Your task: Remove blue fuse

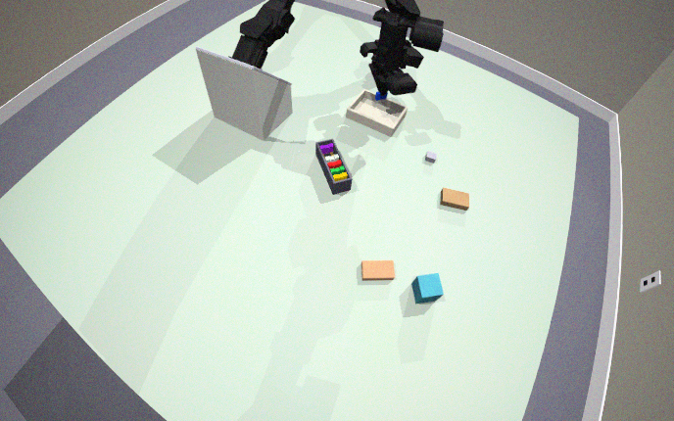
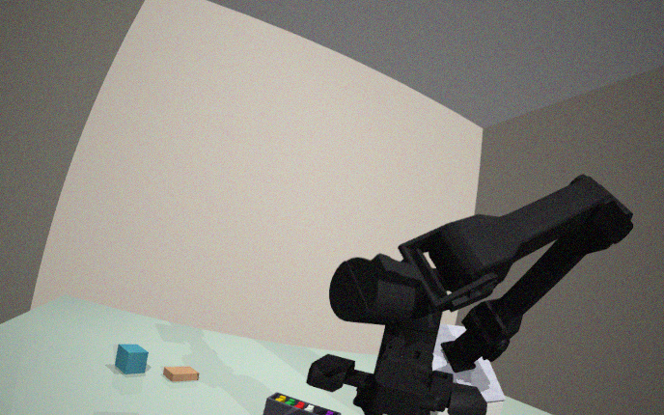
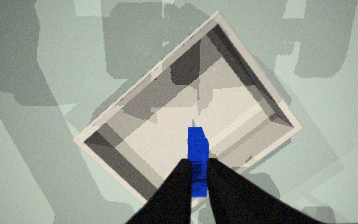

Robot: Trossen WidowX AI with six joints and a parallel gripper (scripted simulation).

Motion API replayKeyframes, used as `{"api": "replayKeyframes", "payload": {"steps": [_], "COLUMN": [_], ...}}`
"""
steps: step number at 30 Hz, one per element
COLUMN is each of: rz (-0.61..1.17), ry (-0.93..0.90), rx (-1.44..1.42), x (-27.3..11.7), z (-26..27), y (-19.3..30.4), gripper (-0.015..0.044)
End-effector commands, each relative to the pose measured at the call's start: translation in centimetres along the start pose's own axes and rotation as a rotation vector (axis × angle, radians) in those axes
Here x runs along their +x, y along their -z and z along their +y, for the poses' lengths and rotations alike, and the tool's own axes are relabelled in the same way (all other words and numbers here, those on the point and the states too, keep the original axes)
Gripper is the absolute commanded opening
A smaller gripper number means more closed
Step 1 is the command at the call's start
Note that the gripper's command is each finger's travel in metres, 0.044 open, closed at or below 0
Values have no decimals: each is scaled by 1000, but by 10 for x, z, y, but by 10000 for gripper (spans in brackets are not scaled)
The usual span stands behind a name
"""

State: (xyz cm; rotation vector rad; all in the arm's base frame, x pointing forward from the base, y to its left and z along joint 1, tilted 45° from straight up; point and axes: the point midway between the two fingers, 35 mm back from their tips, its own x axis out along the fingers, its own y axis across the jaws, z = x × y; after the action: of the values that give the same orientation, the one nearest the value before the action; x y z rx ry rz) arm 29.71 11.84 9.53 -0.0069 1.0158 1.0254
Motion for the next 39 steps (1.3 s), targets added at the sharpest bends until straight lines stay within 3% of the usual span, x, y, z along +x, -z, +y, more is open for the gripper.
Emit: {"api": "replayKeyframes", "payload": {"steps": [1,13,26,30,39], "rz": [6,5,1,6,6], "ry": [-1,-2,-3,-1,-1], "rx": [9,9,1,9,9], "x": [7,22,17,-16,-18], "z": [0,1,1,0,0], "y": [2,2,1,2,2], "gripper": [0,0,330,330,330]}}
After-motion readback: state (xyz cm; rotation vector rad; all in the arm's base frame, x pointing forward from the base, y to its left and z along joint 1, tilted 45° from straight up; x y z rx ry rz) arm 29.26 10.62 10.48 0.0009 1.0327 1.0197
